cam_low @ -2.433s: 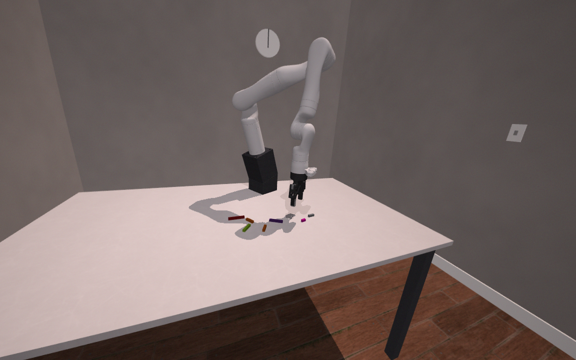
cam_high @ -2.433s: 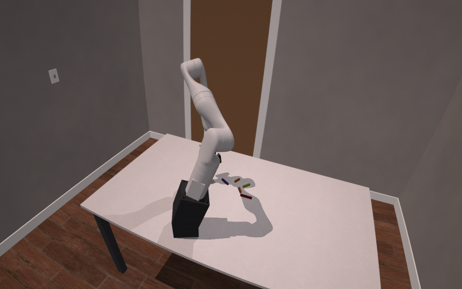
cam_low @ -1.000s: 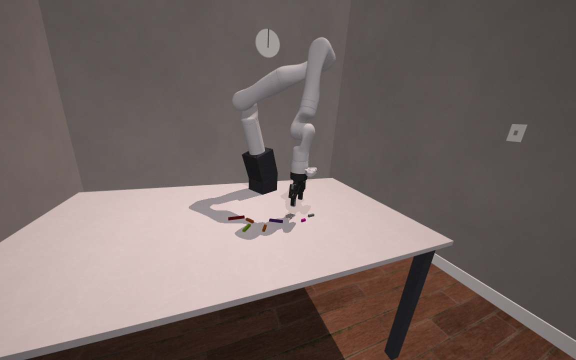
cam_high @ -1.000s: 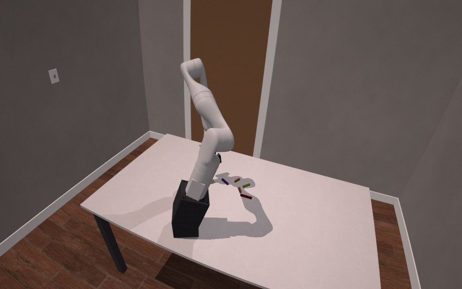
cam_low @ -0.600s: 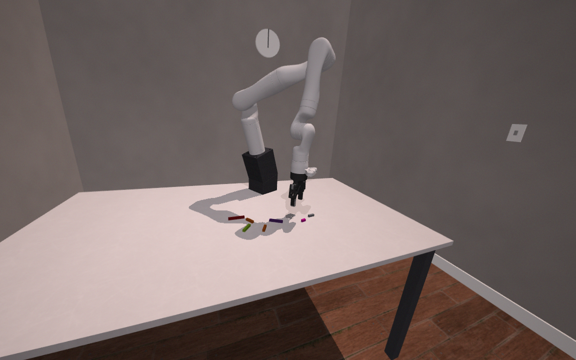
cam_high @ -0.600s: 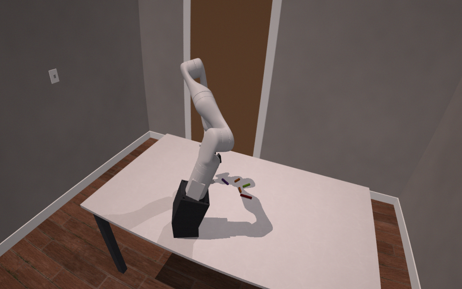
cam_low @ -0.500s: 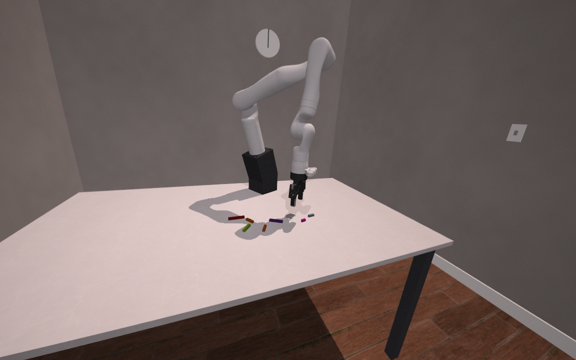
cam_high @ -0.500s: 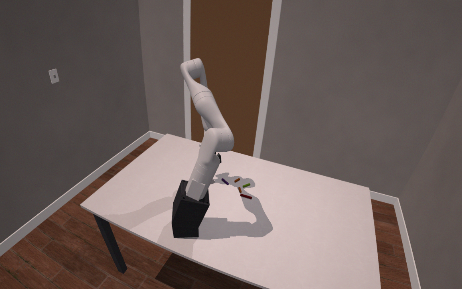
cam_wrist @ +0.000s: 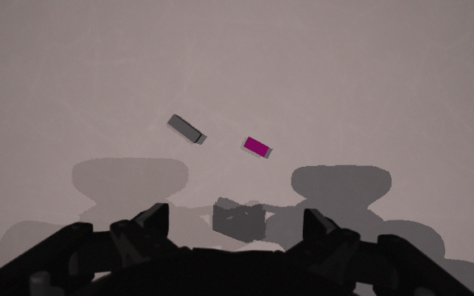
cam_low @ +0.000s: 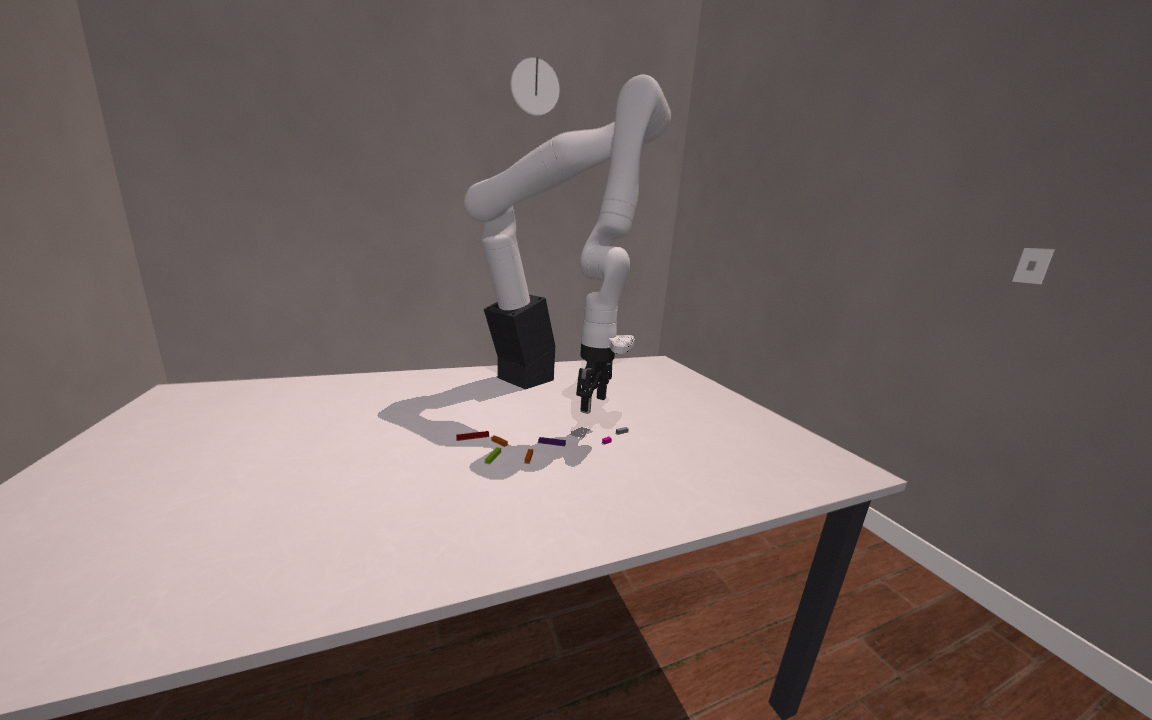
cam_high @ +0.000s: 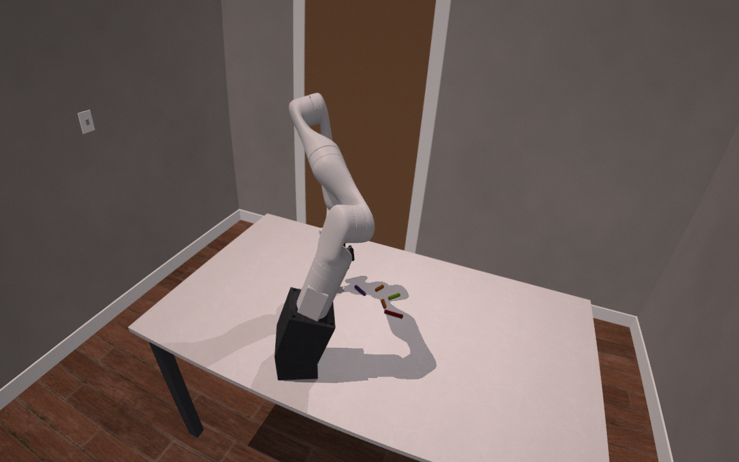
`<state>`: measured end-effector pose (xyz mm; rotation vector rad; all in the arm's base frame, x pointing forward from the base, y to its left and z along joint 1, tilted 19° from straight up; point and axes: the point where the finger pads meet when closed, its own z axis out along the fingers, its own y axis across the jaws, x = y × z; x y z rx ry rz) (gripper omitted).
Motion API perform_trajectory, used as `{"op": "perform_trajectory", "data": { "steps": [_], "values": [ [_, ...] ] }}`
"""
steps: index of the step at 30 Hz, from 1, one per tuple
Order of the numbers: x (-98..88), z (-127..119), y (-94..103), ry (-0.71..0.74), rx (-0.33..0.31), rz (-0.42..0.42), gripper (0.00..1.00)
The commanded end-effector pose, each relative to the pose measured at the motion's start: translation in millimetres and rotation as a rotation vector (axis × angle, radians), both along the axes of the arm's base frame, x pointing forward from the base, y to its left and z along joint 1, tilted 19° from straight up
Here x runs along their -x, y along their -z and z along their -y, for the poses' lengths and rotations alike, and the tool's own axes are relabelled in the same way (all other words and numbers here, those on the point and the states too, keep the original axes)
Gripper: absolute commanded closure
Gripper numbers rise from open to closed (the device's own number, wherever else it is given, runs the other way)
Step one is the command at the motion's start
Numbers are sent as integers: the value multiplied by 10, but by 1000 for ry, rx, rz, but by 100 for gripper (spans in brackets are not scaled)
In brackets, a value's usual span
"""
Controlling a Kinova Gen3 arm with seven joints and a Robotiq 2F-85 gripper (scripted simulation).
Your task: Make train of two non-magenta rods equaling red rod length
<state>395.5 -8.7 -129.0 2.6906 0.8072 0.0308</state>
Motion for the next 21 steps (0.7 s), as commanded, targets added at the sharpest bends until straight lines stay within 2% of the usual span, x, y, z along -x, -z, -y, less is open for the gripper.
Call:
{"op": "perform_trajectory", "data": {
  "steps": [1, 8, 10, 15, 21],
  "values": [
    [-15, 8, -7, 24, -5, 11, 0],
    [-78, 56, -16, 193, -32, 77, 0],
    [-78, 56, -16, 193, -32, 77, 0],
    [-143, 121, -33, 392, -63, 152, 0],
    [-224, 236, -67, 705, -110, 263, 0]
  ]
}}
